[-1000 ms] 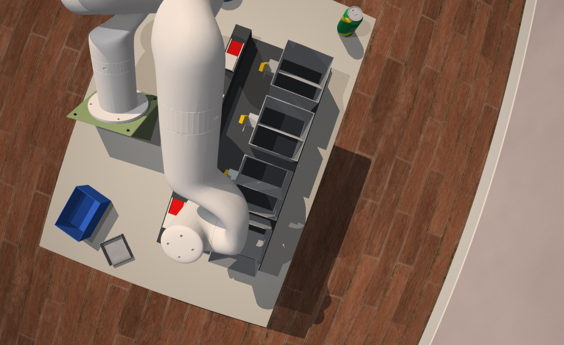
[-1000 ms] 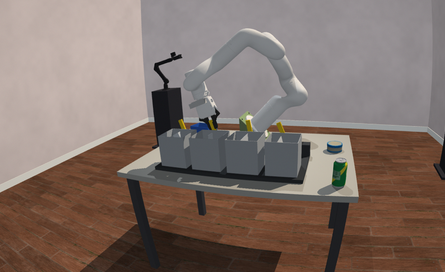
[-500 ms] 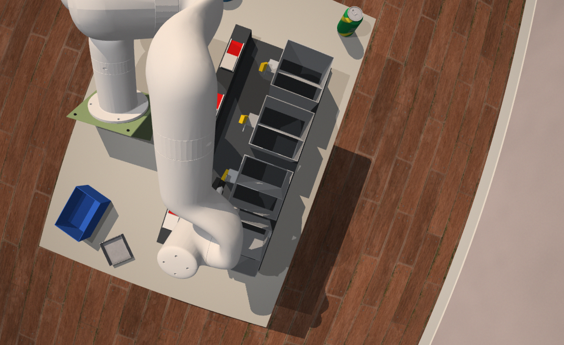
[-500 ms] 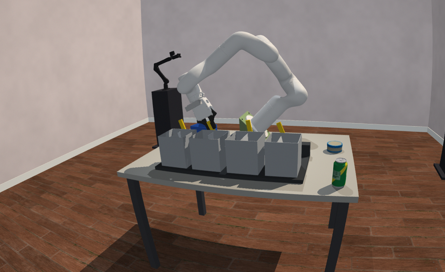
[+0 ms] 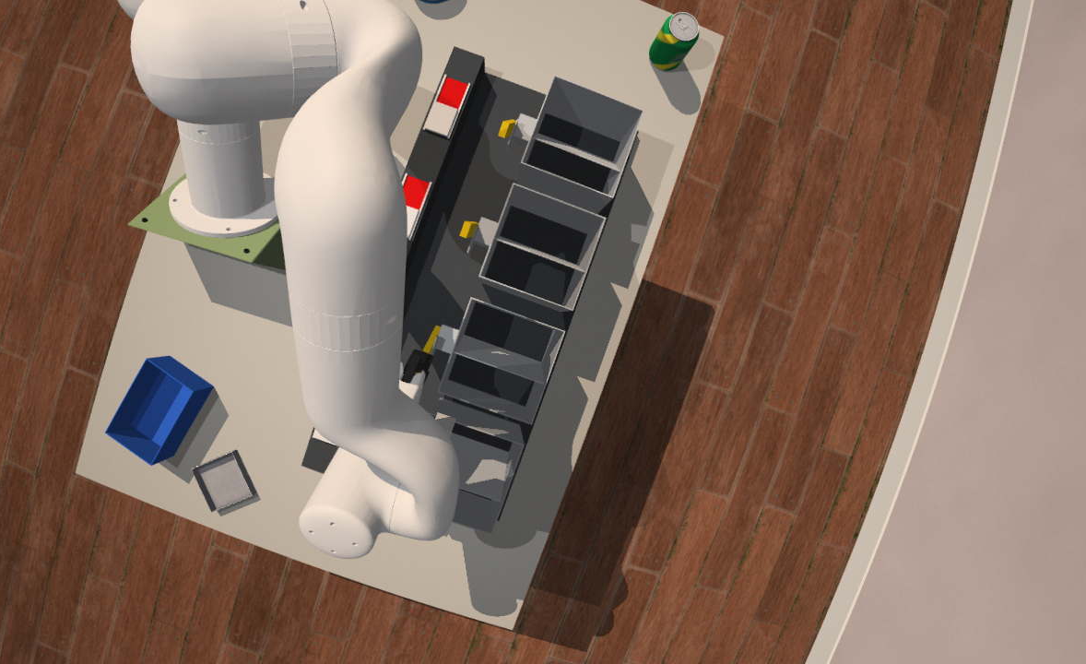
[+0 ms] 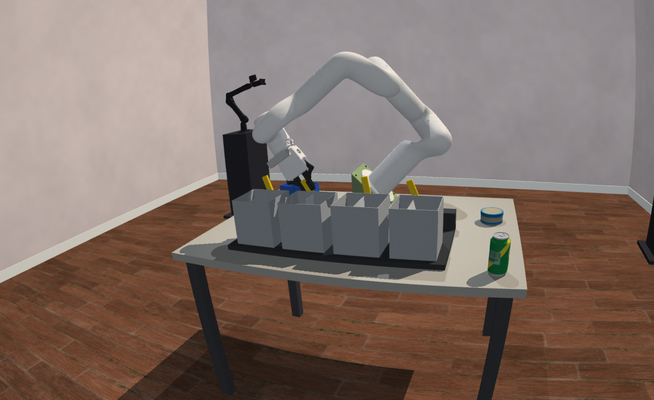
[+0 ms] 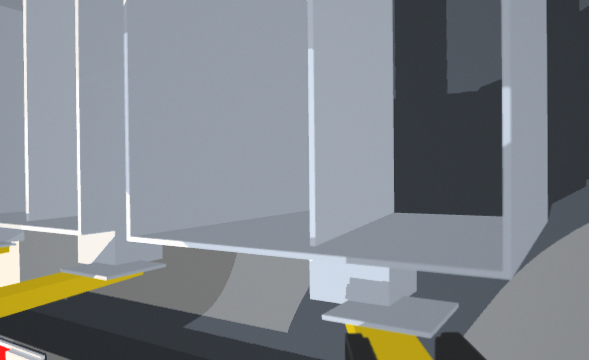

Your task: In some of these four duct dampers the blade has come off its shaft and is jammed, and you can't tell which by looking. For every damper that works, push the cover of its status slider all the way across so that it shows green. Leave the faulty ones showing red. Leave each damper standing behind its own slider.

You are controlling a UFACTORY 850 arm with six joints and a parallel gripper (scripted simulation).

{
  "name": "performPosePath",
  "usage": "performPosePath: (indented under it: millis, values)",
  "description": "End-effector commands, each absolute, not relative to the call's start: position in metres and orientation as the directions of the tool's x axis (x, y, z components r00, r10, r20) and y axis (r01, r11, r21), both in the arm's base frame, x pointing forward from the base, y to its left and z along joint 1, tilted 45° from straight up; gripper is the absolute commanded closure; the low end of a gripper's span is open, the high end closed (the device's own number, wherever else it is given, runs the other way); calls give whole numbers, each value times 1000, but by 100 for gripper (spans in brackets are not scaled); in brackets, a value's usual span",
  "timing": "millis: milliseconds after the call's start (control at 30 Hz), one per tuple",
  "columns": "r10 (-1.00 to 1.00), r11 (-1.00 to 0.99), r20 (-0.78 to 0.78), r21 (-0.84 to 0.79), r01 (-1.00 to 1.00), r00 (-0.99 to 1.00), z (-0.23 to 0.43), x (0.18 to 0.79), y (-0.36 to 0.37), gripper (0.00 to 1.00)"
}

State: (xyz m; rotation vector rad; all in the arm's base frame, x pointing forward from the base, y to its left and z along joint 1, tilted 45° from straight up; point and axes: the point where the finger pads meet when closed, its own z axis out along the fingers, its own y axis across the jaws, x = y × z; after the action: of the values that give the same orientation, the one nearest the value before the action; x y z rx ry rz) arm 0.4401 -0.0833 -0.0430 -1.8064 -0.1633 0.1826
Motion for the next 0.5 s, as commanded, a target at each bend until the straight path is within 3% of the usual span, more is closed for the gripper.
performPosePath:
  millis: [0,467]
  values:
    - [208,-215,-36,-977,10,977,-45,441,-85,81]
    - [208,-150,-36,-989,-4,977,-52,441,-86,81]
